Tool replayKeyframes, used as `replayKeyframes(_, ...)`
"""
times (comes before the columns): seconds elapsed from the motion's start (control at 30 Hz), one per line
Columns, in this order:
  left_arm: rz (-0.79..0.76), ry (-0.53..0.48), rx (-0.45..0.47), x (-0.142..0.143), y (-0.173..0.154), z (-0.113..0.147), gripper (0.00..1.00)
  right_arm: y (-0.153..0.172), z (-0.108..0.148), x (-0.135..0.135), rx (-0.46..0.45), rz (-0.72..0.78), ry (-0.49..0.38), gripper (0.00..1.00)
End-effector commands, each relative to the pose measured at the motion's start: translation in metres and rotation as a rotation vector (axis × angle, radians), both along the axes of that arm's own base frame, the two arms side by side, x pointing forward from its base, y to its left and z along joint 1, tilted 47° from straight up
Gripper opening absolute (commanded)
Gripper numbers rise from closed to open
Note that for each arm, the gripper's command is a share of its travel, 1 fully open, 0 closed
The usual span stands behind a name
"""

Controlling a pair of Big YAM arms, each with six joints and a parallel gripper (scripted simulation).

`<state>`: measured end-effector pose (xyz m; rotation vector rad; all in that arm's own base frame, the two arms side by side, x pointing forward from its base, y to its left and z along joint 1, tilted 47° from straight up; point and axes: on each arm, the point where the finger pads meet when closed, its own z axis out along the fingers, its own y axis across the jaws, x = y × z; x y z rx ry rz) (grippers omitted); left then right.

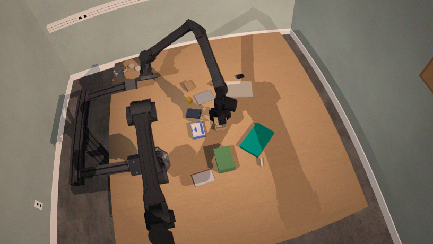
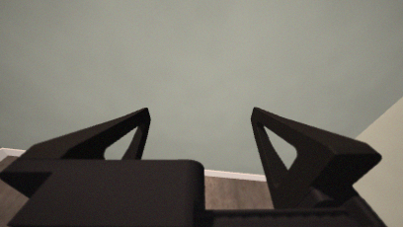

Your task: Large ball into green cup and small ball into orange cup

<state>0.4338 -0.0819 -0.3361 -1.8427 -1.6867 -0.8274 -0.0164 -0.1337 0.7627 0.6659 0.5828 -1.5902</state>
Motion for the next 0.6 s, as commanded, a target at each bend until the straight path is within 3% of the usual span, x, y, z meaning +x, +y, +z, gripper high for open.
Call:
replayKeyframes(0.0,-0.015,-0.018,-0.009,0.001,-0.02,0.014,0.86,0.011,0.0,0.0,-0.012,-0.008,0.007,1.0)
replayKeyframes(0.47,-0.015,-0.028,-0.016,0.001,-0.053,0.043,0.86,0.011,0.0,0.0,-0.012,-0.008,0.007,1.0)
replayKeyframes(0.57,-0.015,-0.012,-0.006,-0.006,-0.051,0.036,0.86,0.011,0.0,0.0,-0.012,-0.008,0.007,1.0)
